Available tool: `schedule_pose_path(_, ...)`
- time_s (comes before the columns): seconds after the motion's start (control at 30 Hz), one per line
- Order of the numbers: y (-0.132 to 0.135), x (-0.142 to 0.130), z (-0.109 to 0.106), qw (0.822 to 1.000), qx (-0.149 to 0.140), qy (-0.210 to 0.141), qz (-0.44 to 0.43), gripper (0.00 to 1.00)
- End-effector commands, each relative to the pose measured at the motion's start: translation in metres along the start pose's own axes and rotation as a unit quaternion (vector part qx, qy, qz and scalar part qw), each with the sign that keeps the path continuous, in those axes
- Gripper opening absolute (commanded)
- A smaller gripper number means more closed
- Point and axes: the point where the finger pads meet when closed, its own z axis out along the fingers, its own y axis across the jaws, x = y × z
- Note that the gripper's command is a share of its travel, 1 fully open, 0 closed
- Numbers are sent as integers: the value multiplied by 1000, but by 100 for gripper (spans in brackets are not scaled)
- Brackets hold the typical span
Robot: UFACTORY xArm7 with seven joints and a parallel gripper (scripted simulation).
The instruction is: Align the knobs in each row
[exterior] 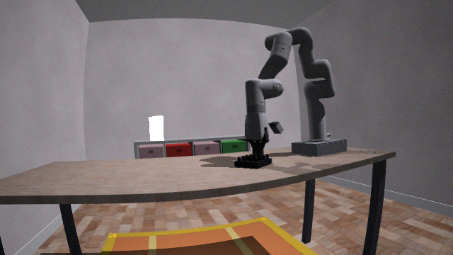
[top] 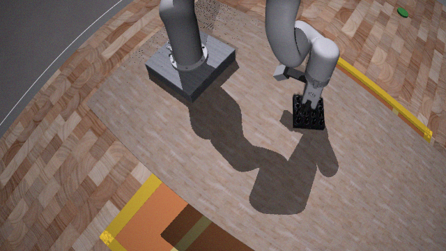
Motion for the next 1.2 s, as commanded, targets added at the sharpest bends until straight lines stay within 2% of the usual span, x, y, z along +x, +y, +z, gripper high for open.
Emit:
schedule_pose_path(0.0, 0, -1, -1, 1000, 0, -2, 0, 19)
schedule_pose_path(0.97, 0, -1, -1, 1000, 0, -2, 0, 19)
schedule_pose_path(1.0, 0, -1, -1, 1000, 0, -2, 0, 8)
schedule_pose_path(1.17, 0, -1, -1, 1000, 0, -2, 0, 8)
